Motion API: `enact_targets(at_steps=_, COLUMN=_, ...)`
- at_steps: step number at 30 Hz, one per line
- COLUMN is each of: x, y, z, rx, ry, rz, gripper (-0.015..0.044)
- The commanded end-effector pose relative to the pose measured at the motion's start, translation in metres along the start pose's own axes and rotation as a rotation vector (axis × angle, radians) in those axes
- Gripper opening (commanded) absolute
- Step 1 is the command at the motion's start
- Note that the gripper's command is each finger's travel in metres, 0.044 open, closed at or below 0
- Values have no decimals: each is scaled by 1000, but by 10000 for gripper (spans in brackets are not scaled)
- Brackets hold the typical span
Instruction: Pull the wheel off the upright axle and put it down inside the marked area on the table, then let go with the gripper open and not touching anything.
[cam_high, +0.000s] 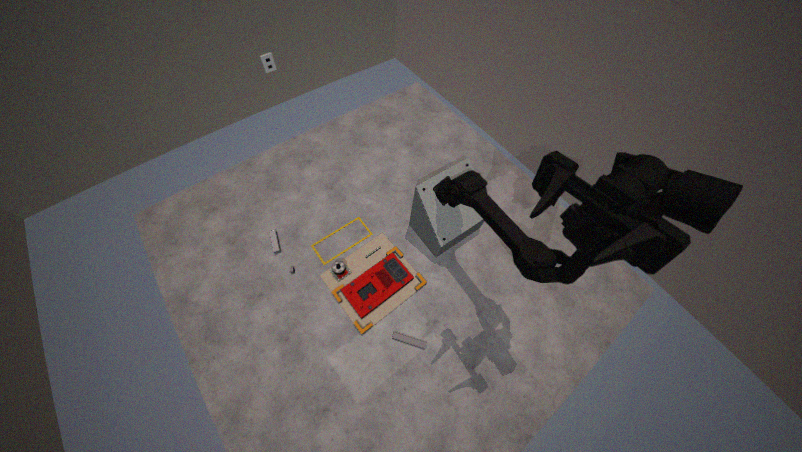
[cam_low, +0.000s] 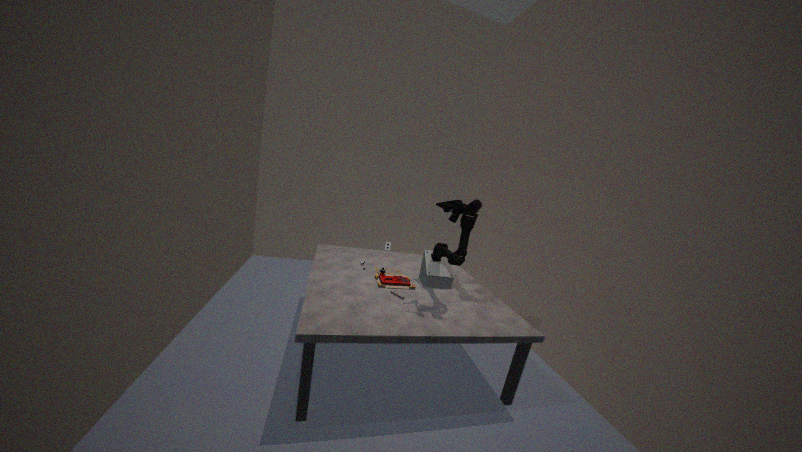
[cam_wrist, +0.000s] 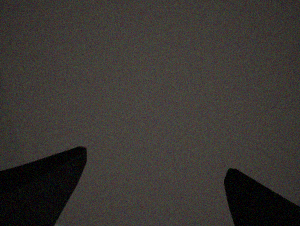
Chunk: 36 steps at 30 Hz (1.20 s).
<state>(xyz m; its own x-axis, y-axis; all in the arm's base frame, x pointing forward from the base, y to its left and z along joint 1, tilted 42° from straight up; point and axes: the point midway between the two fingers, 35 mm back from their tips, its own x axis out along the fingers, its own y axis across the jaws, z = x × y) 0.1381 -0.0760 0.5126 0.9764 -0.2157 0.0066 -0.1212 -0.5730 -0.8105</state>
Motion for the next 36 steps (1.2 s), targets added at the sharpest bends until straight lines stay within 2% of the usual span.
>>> enact_targets(at_steps=1, x=0, y=0, z=-1, rx=6, ry=0, rz=-1, gripper=374)
enact_targets(at_steps=4, x=2, y=8, z=-9, rx=98, ry=-3, rz=-9, gripper=300)
enact_targets(at_steps=10, x=17, y=45, z=-40, rx=515, ry=-29, rz=-24, gripper=300)
enact_targets(at_steps=13, x=26, y=55, z=-50, rx=523, ry=-16, rz=-29, gripper=300)
enact_targets(at_steps=20, x=52, y=95, z=-64, rx=916, ry=-67, rz=1, gripper=300)
enact_targets(at_steps=24, x=64, y=102, z=-69, rx=895, ry=-51, rz=8, gripper=300)
enact_targets(at_steps=30, x=96, y=142, z=-68, rx=1268, ry=-99, rz=82, gripper=300)
enact_targets(at_steps=33, x=104, y=156, z=-74, rx=1256, ry=-44, rz=107, gripper=300)
enact_targets(at_steps=36, x=124, y=180, z=-68, rx=1452, ry=-59, rz=167, gripper=300)
